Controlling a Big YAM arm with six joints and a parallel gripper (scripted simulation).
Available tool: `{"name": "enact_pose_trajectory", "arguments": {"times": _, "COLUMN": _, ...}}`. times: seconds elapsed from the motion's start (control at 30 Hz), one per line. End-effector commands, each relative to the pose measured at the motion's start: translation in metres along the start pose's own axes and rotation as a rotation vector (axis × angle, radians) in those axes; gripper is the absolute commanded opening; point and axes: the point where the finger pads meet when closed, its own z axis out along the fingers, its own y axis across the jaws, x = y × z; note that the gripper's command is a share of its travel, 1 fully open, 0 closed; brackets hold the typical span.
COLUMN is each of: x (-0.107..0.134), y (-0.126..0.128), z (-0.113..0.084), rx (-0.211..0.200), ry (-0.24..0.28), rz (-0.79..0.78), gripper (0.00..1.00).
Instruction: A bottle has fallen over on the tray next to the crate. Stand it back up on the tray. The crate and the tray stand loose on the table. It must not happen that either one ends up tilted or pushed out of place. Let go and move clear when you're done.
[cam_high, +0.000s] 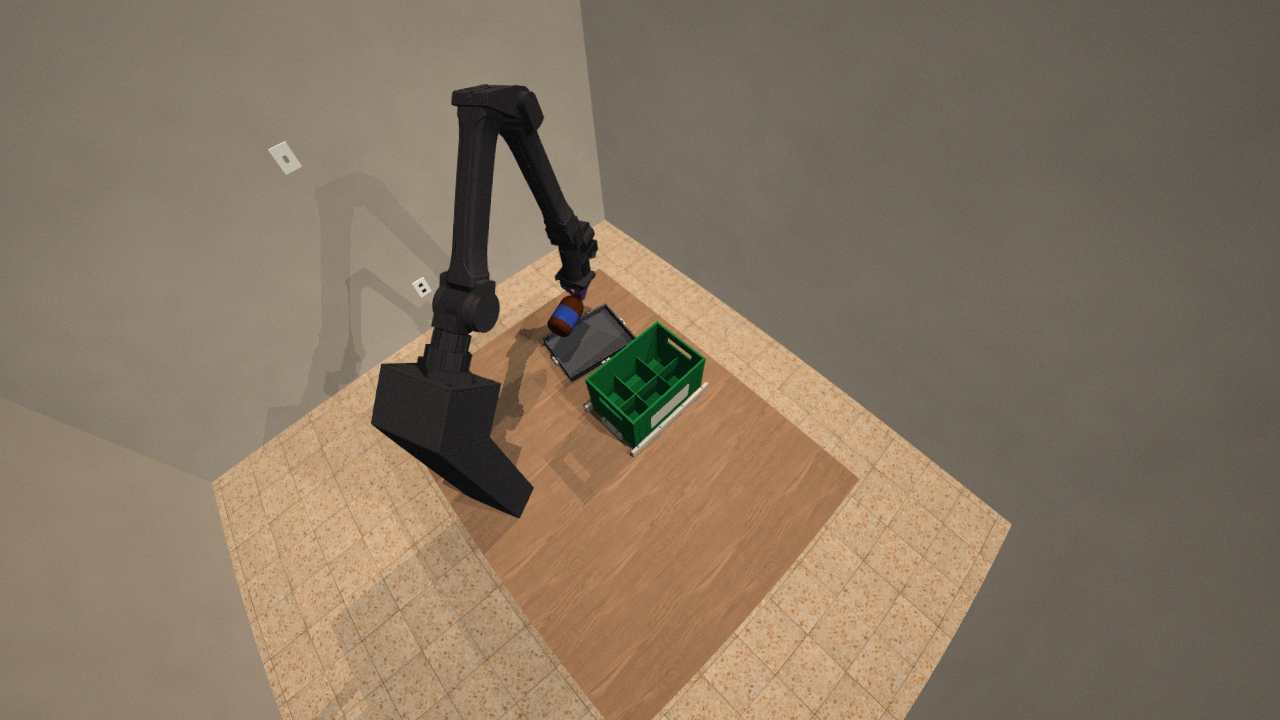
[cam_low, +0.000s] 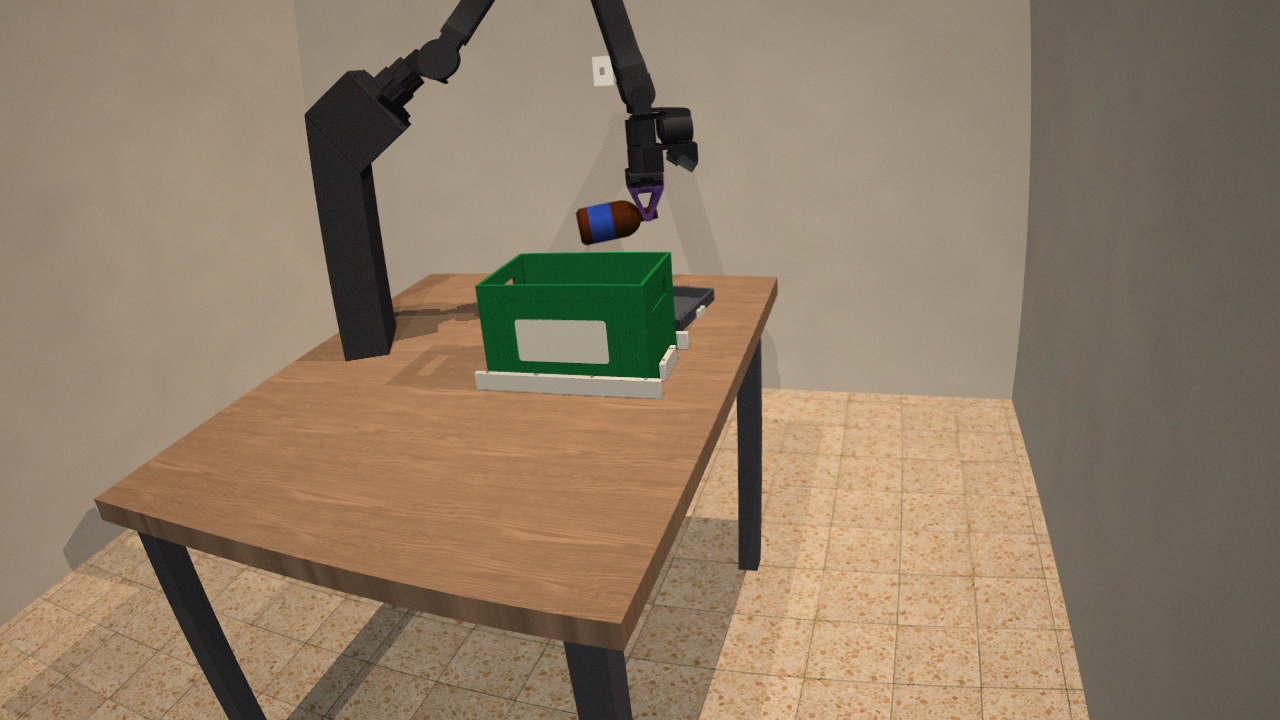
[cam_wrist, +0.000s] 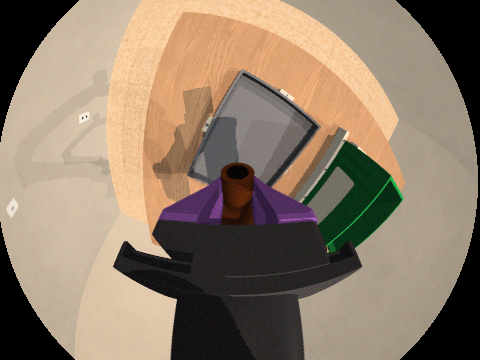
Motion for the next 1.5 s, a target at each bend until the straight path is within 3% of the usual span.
{"name": "enact_pose_trajectory", "arguments": {"times": 0.0, "x": -0.0024, "y": -0.0033, "z": -0.0144, "rx": 0.005, "ry": -0.012, "rz": 0.013, "gripper": 0.0}}
{"name": "enact_pose_trajectory", "arguments": {"times": 0.9, "x": -0.0024, "y": -0.0033, "z": -0.0144, "rx": 0.004, "ry": -0.013, "rz": 0.06, "gripper": 0.0}}
{"name": "enact_pose_trajectory", "arguments": {"times": 1.47, "x": -0.0024, "y": -0.0031, "z": -0.0144, "rx": 0.003, "ry": -0.013, "rz": 0.263, "gripper": 0.0}}
